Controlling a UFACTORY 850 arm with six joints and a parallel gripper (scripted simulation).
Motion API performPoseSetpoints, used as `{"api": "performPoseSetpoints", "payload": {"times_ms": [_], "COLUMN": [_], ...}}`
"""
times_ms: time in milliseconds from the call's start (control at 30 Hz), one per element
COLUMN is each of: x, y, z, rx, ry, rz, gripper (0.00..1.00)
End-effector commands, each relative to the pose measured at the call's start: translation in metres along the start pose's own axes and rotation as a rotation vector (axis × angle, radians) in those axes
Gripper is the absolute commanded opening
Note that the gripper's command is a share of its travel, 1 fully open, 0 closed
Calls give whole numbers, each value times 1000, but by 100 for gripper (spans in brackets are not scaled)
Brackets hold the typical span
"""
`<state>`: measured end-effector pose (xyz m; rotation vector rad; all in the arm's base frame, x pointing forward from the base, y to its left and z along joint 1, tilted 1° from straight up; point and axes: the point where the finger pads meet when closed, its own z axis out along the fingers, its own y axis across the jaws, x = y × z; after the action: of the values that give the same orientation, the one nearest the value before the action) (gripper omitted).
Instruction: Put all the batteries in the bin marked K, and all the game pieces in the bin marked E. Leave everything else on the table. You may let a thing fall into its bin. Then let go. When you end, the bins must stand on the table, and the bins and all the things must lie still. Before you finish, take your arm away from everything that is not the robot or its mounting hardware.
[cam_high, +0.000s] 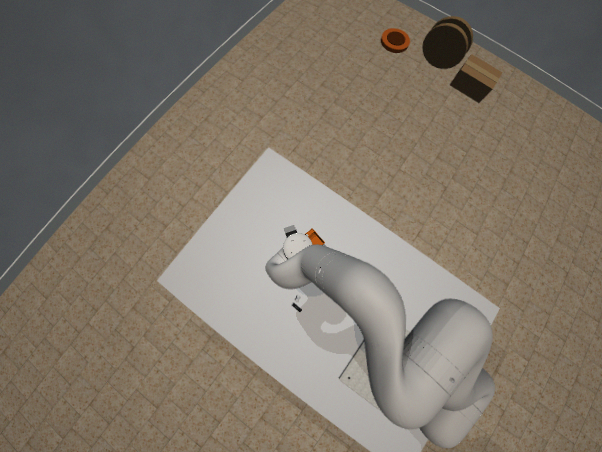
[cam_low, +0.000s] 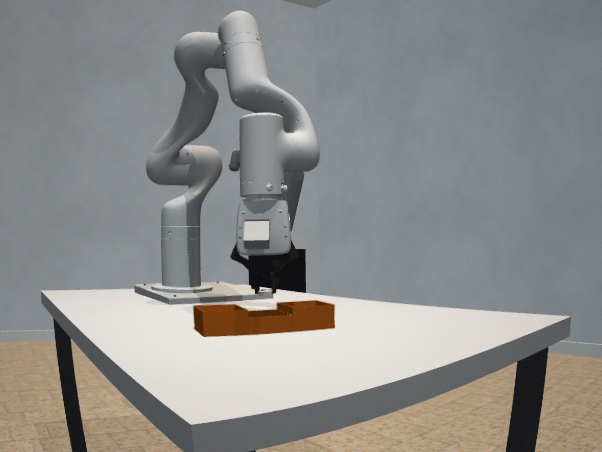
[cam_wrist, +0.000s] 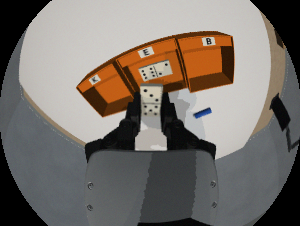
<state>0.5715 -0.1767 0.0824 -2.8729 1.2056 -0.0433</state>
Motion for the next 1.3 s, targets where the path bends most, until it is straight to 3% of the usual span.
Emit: {"api": "performPoseSetpoints", "payload": {"times_ms": [0,667,1000,1267], "x": [15,15,15,15], "y": [7,7,7,7], "z": [-1,-1,-1,-1], "rx": [-8,12,-12,-12], "ry": [5,-4,15,15], "rz": [157,842,1173,1173], "gripper": [0,0,0,0]}}
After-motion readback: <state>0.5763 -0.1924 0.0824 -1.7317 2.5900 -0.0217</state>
